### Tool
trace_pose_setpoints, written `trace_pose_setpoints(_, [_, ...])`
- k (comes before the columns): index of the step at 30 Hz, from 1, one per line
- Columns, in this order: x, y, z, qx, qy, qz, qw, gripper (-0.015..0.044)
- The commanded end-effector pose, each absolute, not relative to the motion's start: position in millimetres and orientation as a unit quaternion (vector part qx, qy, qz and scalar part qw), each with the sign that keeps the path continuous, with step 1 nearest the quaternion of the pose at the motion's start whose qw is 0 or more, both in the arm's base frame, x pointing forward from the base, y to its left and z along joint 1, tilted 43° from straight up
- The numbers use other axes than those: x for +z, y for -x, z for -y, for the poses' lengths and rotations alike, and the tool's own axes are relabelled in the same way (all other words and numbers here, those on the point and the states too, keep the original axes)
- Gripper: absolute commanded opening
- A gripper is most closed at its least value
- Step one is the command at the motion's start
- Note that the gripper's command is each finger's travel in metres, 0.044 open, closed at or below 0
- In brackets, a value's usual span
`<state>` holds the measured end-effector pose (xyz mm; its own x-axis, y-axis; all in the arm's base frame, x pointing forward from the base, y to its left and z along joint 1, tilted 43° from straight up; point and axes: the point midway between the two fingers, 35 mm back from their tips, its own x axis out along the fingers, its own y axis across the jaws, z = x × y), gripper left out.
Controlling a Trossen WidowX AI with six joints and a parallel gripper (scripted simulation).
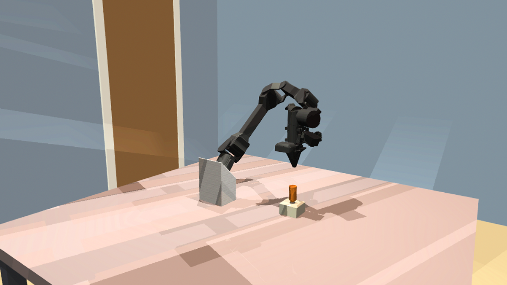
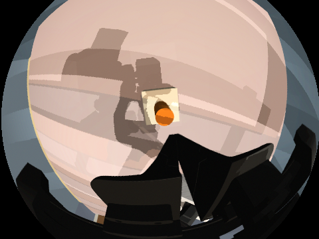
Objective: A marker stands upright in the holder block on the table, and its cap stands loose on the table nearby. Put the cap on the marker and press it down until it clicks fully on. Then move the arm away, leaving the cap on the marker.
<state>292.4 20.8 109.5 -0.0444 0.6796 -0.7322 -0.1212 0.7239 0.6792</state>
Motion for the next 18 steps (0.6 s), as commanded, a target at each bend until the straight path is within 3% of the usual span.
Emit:
trace_pose_setpoints(1, [122.7, -290.1, -9.2, 0.307, -0.211, -0.657, 0.655, 0.0])
trace_pose_setpoints(3, [122.7, -290.1, -9.2, 0.307, -0.211, -0.657, 0.655, 0.0])
trace_pose_setpoints(18, [122.7, -290.1, -9.2, 0.307, -0.211, -0.657, 0.655, 0.0394])
